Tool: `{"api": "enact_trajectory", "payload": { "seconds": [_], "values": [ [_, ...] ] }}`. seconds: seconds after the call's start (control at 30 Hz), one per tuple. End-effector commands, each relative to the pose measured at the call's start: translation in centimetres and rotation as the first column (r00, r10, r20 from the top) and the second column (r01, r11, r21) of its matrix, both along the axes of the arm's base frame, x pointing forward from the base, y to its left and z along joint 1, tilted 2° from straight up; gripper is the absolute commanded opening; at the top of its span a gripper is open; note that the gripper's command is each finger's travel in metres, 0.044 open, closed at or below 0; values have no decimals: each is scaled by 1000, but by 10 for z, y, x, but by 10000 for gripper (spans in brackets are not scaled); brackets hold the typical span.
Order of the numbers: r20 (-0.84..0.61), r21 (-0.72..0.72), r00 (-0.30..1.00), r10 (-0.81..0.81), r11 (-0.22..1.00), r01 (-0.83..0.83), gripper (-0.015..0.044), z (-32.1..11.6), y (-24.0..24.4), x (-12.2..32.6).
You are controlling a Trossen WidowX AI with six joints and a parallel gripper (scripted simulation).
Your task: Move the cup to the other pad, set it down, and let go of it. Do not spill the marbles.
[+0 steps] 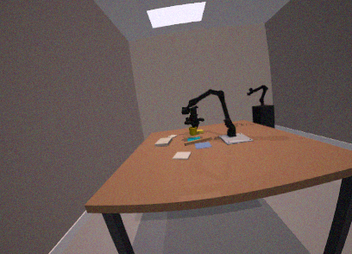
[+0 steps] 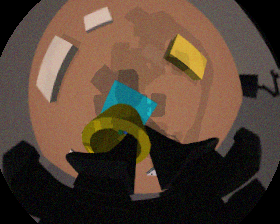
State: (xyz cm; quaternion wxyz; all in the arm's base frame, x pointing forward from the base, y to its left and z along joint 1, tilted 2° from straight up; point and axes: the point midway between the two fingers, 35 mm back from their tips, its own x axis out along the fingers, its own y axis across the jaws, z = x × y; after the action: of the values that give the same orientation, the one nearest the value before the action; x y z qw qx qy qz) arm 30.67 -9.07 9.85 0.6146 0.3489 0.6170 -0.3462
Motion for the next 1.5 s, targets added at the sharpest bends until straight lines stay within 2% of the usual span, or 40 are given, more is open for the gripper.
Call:
{"api": "enact_trajectory", "payload": {
  "seconds": [0.0,0.83,1.43,1.47],
  "values": [
    [-10,0,1000,3,1000,-3,0,-8,0,-2],
    [-10,0,1000,3,1000,-3,0,-41,0,-3],
    [-2,1,1000,0,1000,0,0,-39,-1,0],
    [-2,1,1000,0,1000,0,26,-39,-1,0]
  ]
}}
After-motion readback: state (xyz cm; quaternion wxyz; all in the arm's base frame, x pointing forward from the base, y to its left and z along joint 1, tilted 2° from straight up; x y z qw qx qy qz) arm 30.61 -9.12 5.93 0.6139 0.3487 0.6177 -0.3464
